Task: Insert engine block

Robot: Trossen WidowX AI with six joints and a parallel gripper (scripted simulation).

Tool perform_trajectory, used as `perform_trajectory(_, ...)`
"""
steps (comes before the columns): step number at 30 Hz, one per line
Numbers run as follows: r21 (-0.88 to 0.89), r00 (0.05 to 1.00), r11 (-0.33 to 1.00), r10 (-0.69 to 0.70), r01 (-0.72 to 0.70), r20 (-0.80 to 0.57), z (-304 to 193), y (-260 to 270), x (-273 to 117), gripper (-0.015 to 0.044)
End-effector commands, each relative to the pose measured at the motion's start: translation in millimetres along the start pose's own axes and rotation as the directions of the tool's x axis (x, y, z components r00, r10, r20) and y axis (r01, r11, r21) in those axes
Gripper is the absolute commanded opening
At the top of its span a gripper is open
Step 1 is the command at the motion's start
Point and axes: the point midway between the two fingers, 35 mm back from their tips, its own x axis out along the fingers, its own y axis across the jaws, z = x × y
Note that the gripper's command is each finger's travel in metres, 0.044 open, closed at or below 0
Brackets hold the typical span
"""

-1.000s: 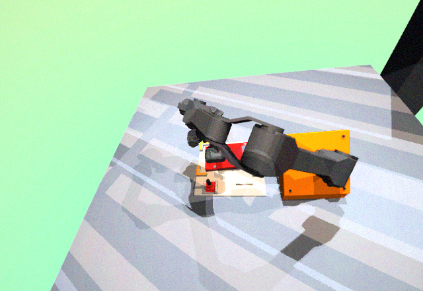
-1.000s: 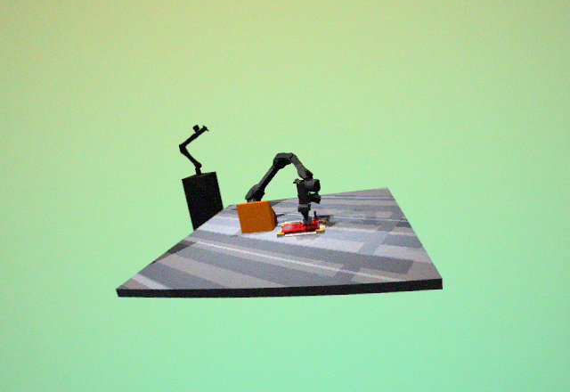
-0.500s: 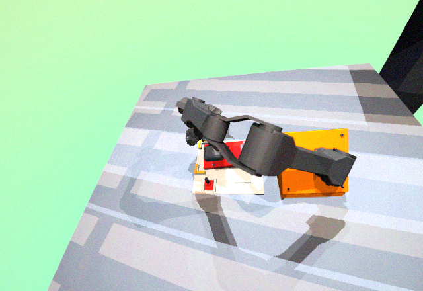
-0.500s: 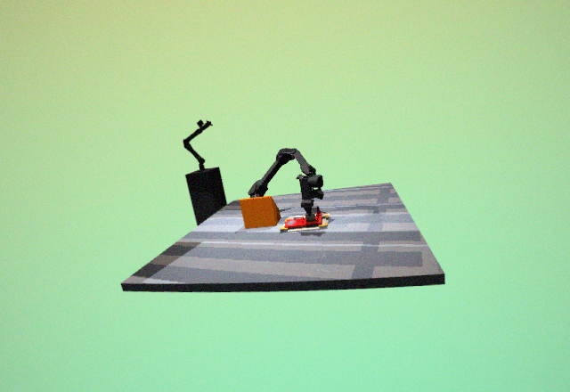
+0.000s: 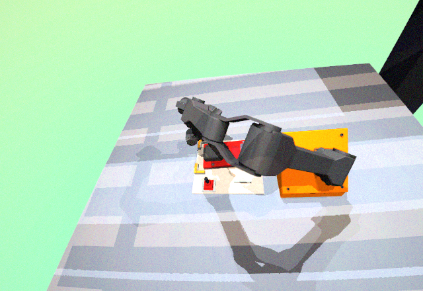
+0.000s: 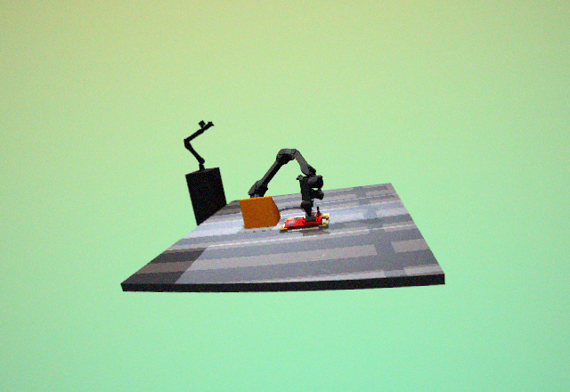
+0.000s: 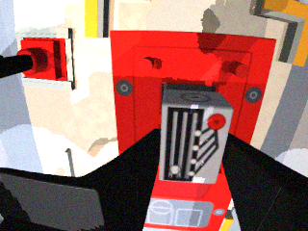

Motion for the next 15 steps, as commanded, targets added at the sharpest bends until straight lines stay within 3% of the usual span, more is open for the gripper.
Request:
perform_trajectory(1, 0.003, 1.000, 1.000, 0.002, -0.002, 0.002, 0.1, 0.0, 1.2, 0.0160)
perform_trajectory(15, 0.003, 1.000, 1.000, 0.002, -0.002, 0.002, 0.1, 0.0, 3.2, 0.0160)
